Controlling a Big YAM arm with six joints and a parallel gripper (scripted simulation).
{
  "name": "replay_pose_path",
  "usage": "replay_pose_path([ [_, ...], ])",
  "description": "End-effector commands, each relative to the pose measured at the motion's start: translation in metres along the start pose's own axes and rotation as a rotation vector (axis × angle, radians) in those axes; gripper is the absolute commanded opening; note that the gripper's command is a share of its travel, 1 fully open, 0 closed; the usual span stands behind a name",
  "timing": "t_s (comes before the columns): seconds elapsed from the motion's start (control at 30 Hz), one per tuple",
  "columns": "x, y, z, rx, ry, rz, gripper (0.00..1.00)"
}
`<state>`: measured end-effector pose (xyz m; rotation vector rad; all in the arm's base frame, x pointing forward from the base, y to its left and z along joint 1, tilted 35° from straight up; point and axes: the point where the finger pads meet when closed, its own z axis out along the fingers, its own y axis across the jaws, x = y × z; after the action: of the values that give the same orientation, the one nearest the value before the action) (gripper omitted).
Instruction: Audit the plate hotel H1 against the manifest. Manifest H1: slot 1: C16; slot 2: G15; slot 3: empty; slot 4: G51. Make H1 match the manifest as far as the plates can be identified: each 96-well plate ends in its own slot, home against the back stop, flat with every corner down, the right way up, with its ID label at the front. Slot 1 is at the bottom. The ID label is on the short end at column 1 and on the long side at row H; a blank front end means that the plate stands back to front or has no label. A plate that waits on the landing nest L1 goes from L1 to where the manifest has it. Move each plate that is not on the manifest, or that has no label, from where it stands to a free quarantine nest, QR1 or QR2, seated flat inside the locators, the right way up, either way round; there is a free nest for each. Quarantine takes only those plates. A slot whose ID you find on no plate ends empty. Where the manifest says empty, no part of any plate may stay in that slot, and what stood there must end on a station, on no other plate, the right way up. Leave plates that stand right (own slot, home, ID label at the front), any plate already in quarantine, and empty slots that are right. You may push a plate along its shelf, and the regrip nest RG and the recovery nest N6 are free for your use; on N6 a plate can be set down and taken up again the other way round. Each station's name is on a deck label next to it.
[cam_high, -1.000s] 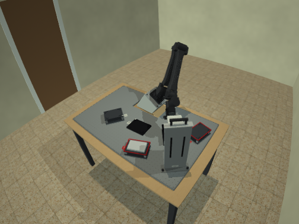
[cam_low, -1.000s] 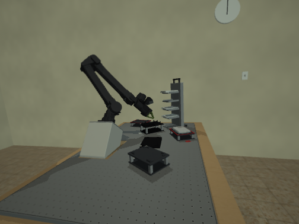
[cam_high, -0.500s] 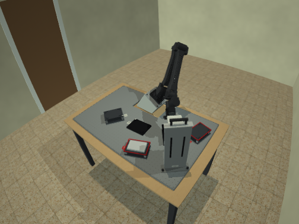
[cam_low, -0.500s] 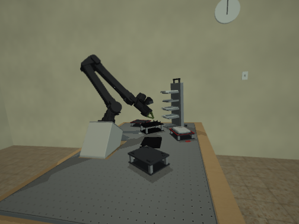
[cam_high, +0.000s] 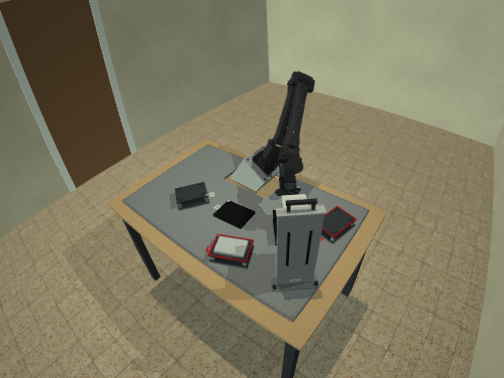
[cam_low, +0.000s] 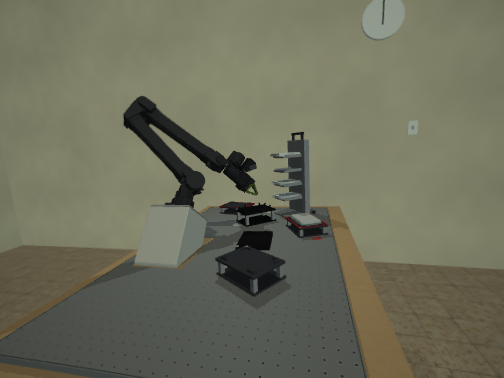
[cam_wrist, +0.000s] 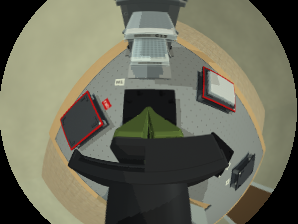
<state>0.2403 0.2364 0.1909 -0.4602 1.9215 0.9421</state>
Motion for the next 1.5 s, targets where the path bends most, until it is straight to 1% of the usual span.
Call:
replay_pose_path([
  [0.0, -0.030, 0.003, 0.001, 0.005, -0.023, -0.013, 0.00],
  [0.03, -0.038, 0.007, -0.005, -0.003, -0.044, -0.021, 0.00],
  [0.47, -0.065, 0.009, -0.033, -0.003, -0.047, -0.028, 0.00],
  [0.57, -0.065, 0.008, -0.034, 0.000, -0.041, -0.026, 0.00],
  [0.6, -0.069, 0.009, -0.038, -0.002, -0.047, -0.029, 0.00],
  [0.73, -0.076, 0.009, -0.045, -0.002, -0.047, -0.031, 0.00],
  [0.77, -0.076, 0.009, -0.045, -0.002, -0.047, -0.031, 0.00],
  [0.8, -0.060, 0.005, -0.040, -0.002, -0.023, -0.013, 0.00],
  [1.47, -0.060, 0.005, -0.040, -0.002, -0.023, -0.013, 0.00],
])
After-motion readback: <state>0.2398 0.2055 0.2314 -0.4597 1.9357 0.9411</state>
